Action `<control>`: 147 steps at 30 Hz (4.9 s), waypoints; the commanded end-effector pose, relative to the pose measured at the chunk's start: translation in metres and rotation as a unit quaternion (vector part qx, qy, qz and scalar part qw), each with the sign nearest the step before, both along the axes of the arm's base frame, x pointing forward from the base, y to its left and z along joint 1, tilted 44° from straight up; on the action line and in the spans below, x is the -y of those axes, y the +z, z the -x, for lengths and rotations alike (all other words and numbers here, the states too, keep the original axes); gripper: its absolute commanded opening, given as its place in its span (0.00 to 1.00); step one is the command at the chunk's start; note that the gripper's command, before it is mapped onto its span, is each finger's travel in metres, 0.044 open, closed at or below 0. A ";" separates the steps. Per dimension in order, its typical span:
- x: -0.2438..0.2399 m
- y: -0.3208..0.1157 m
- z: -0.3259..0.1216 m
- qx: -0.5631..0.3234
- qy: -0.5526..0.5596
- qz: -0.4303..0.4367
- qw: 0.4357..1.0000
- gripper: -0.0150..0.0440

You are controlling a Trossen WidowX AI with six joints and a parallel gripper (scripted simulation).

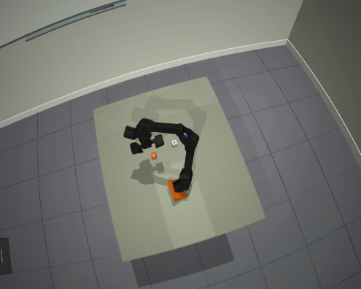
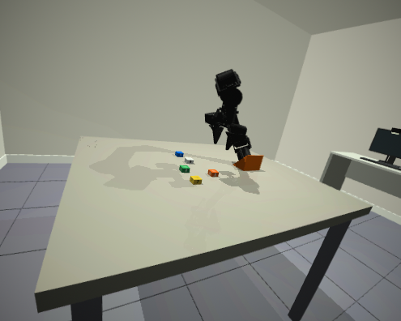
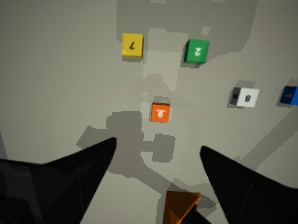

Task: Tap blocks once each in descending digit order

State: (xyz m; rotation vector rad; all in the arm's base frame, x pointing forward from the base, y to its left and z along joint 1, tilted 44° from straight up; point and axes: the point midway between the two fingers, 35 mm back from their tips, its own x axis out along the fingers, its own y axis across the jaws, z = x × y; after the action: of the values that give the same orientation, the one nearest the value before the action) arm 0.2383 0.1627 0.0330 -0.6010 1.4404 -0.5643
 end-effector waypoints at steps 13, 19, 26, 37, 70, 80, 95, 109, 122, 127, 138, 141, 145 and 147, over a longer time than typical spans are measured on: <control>-0.021 -0.006 -0.038 0.002 0.001 -0.005 1.000 0.93; -0.037 -0.018 -0.087 0.004 0.006 -0.008 1.000 0.93; -0.043 -0.029 -0.121 0.006 0.010 -0.009 1.000 0.93; -0.043 -0.029 -0.121 0.006 0.010 -0.009 1.000 0.93; 0.043 0.048 -0.106 0.003 -0.003 0.000 1.000 0.93; 0.042 0.047 -0.104 0.003 -0.003 -0.001 1.000 0.93; -0.001 -0.001 0.001 0.001 -0.003 -0.002 1.000 0.93; 0.055 -0.060 -0.004 0.001 -0.003 -0.001 1.000 0.31; 0.057 -0.063 -0.004 0.002 -0.003 -0.001 1.000 0.29; 0.063 -0.068 -0.005 0.002 -0.003 -0.001 1.000 0.29; 0.075 -0.081 -0.005 0.002 -0.003 -0.001 1.000 0.29; 0.075 -0.081 -0.005 0.002 -0.003 -0.001 1.000 0.29; 0.071 -0.079 -0.005 0.003 -0.005 -0.004 1.000 0.29; 0.060 -0.067 -0.005 0.002 -0.004 -0.002 1.000 0.29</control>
State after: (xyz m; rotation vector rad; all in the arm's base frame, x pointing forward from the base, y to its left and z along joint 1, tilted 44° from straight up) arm 0.2429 0.0913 -0.0438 -0.5974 1.4449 -0.5707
